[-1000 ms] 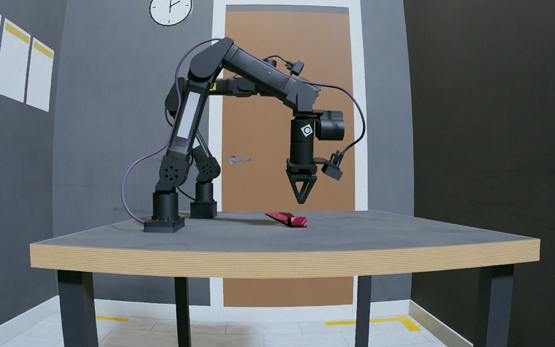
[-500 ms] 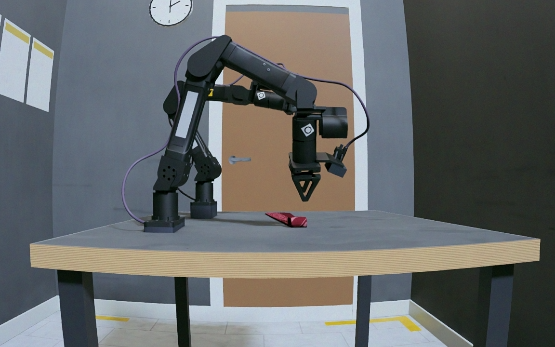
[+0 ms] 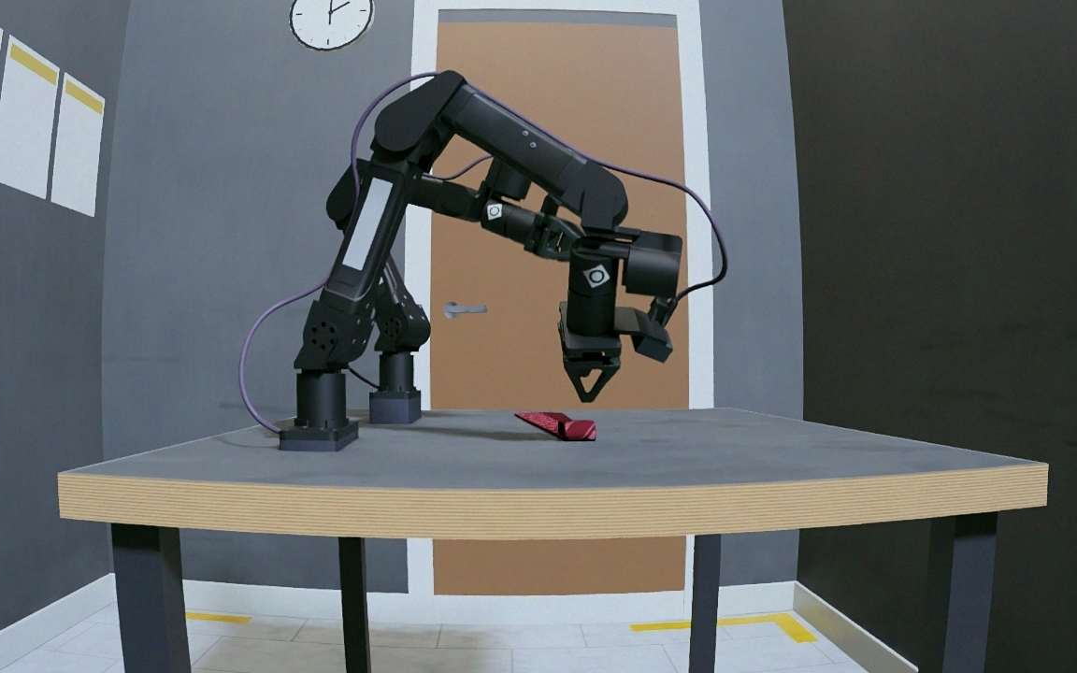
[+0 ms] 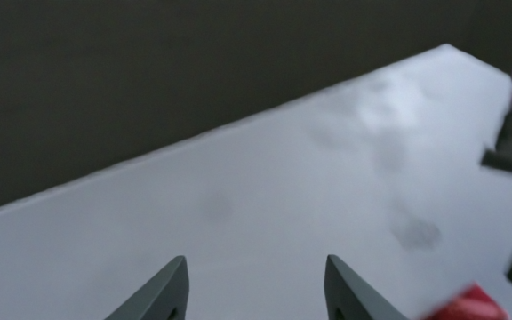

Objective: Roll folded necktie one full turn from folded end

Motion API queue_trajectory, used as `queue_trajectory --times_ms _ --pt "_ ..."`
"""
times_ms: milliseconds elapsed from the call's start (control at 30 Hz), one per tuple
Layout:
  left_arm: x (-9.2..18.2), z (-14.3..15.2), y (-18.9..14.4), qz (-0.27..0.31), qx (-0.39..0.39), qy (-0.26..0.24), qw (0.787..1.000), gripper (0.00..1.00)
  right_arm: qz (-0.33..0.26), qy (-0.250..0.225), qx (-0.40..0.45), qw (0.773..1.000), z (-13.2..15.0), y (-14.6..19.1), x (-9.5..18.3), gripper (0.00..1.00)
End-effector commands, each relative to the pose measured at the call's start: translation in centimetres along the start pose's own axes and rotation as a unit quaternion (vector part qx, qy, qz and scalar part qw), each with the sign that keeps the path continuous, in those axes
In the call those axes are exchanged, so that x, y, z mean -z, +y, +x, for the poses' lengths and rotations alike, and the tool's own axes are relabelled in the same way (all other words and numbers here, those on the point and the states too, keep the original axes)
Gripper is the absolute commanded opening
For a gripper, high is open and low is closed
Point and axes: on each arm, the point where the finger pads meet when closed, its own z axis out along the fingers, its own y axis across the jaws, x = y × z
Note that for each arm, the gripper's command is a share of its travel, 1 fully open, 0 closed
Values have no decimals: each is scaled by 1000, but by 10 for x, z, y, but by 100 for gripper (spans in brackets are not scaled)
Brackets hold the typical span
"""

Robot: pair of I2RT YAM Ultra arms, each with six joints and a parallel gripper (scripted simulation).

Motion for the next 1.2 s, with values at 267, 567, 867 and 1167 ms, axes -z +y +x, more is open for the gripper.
queue_trajectory --times_ms 267,567,867,1167 --pt "-33 60 -57 60 -32 79 995 38 -88 1 14 996 -2 0 10 56" --pt "-59 107 -106 117 -58 138 982 27 -140 1 13 990 -2 -5 14 57" --pt "-74 134 -135 150 -73 172 971 18 -168 2 13 986 -2 -8 16 58" --pt "-84 152 -154 171 -83 194 962 7 -187 2 13 982 -2 -11 18 59"
